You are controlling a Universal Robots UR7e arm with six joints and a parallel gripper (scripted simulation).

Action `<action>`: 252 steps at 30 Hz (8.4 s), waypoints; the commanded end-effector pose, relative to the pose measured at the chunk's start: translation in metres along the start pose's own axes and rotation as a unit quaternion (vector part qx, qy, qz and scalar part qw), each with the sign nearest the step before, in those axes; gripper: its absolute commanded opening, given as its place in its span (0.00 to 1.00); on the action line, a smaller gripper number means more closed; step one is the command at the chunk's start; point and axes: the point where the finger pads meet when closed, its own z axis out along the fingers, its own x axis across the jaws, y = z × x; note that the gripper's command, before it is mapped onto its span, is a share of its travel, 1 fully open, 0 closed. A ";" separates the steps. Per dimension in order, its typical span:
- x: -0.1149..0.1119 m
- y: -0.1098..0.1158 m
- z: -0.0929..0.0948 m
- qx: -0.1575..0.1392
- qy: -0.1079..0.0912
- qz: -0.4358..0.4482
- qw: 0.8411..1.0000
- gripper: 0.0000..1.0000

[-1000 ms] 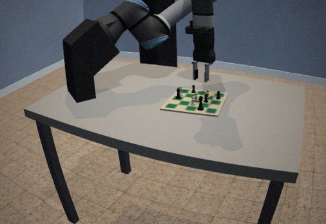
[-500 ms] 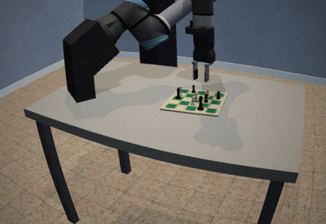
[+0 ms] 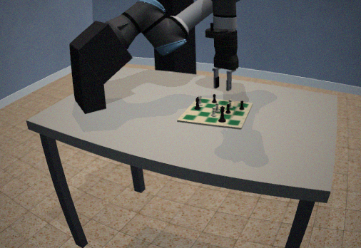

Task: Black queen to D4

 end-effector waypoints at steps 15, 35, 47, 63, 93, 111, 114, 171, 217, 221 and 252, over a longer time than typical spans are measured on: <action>0.000 0.000 0.012 0.000 0.000 0.000 1.000 0.79; 0.000 0.000 0.039 0.000 0.000 0.000 1.000 0.79; 0.000 -0.001 0.049 0.000 0.000 0.000 1.000 0.79; 0.000 -0.001 0.051 0.000 0.000 0.000 1.000 0.79; 0.000 -0.001 0.051 0.000 0.000 0.000 1.000 0.79; 0.000 -0.001 0.076 0.000 0.000 0.000 1.000 0.79; 0.000 -0.001 0.082 0.000 0.000 0.000 1.000 0.79; 0.000 -0.001 0.090 0.000 0.000 0.000 1.000 0.00; 0.000 -0.001 0.048 0.000 0.000 0.000 1.000 0.00; 0.000 -0.001 0.039 0.000 0.000 0.000 1.000 0.00; 0.000 0.000 -0.010 0.000 0.000 0.000 1.000 0.00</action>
